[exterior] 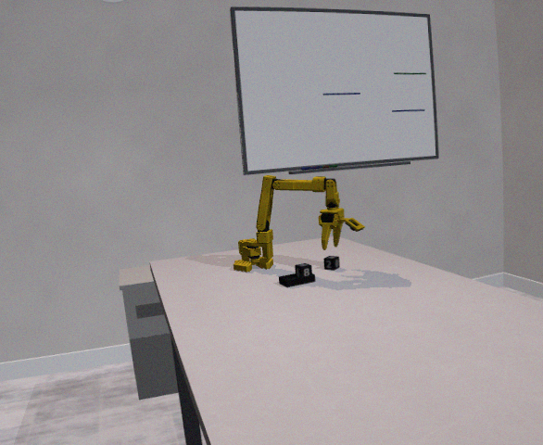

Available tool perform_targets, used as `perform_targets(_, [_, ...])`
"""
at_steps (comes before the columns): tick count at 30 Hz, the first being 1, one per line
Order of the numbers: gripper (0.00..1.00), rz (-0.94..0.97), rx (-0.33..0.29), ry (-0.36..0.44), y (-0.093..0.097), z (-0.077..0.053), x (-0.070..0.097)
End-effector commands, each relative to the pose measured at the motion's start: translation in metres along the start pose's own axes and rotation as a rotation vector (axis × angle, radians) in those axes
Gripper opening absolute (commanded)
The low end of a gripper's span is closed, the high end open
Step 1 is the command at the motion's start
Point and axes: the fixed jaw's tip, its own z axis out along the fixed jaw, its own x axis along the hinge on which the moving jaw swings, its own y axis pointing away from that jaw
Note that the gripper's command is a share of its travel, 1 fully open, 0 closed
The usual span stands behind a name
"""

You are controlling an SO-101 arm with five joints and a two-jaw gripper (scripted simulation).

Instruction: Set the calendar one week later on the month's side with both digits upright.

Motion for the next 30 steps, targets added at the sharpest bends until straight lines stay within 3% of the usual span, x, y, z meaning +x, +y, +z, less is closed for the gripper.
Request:
perform_targets(1, [0.35, 0.001, -0.025, -0.054, 0.0046, -0.009, -0.0066])
perform_targets(30, [0.35, 0.001, -0.029, -0.063, 0.0051, -0.0092, -0.0078])
